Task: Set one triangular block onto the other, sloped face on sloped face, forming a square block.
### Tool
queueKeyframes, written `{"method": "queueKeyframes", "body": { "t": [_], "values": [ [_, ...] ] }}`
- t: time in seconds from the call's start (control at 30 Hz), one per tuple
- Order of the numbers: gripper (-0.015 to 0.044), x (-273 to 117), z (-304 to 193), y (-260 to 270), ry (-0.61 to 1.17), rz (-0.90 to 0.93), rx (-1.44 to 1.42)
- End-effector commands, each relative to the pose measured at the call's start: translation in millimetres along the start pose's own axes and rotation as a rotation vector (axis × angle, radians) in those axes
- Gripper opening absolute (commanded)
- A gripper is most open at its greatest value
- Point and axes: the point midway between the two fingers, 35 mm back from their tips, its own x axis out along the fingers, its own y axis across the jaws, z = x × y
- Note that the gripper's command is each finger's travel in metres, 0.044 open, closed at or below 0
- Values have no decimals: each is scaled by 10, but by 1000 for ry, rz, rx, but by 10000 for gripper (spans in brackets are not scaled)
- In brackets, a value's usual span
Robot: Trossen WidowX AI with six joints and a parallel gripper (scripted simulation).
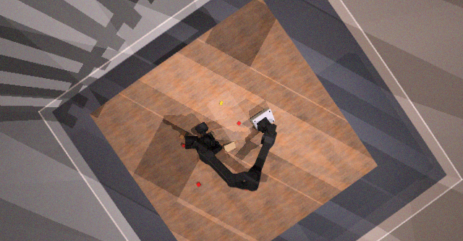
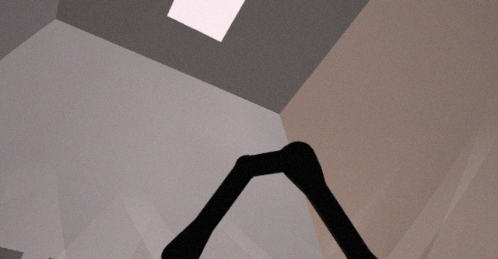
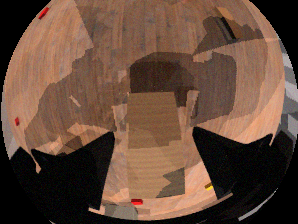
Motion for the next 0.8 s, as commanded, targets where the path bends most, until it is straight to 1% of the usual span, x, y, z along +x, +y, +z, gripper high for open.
{"method": "queueKeyframes", "body": {
  "t": [0.0,0.13,0.4,0.57,0.6,0.77],
  "values": [
    [309,35,-33,4,5,11,13],
    [204,35,-33,4,5,11,13],
    [150,35,-33,4,5,11,13],
    [19,6,-30,2,5,10,12],
    [0,-24,-27,1,4,9,11],
    [0,-255,-11,-5,2,4,5]
  ]
}}
